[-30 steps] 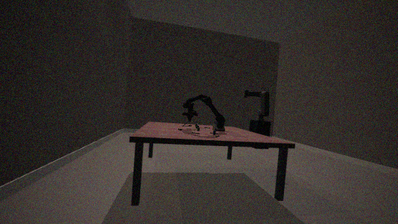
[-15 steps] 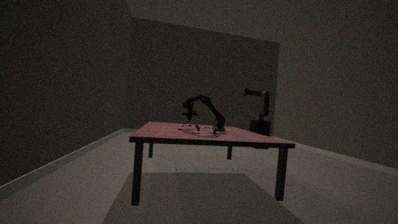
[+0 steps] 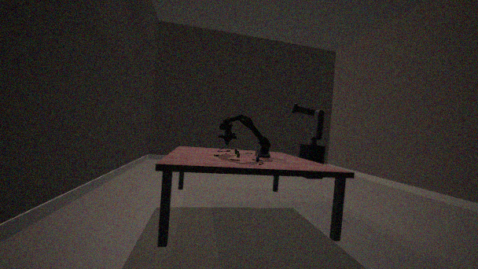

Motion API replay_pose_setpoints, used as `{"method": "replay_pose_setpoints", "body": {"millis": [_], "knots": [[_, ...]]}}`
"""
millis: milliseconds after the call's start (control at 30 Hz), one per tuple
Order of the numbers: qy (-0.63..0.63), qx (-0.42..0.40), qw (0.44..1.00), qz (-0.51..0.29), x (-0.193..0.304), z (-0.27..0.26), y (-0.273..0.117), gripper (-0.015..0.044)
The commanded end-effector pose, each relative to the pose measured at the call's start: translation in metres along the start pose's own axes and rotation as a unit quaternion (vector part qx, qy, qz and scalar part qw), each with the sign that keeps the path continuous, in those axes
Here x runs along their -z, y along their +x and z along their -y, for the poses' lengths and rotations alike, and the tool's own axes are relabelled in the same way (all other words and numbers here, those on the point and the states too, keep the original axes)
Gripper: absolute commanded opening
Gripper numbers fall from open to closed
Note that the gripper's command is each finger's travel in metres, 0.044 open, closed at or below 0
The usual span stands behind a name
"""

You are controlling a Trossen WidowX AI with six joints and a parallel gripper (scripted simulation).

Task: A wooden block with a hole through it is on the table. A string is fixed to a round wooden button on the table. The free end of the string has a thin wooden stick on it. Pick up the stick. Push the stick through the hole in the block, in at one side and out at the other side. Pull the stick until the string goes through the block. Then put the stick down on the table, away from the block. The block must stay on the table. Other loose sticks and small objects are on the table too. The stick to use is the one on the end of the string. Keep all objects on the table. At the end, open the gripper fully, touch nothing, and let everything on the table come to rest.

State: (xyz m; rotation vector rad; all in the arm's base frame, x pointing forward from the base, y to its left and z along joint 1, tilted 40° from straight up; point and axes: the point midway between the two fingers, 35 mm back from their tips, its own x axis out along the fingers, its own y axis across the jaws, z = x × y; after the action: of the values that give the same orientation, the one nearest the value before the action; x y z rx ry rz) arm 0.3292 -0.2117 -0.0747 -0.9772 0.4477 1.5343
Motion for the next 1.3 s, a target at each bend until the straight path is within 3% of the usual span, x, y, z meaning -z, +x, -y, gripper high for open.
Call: {"method": "replay_pose_setpoints", "body": {"millis": [0, 1267], "knots": [[0.006, -0.002, 1.0, 0.002, 0.005, -0.003, 0.002, 0.0], [0.041, -0.003, 0.999, 0.0, 0.049, -0.027, 0.006, 0.0]]}}
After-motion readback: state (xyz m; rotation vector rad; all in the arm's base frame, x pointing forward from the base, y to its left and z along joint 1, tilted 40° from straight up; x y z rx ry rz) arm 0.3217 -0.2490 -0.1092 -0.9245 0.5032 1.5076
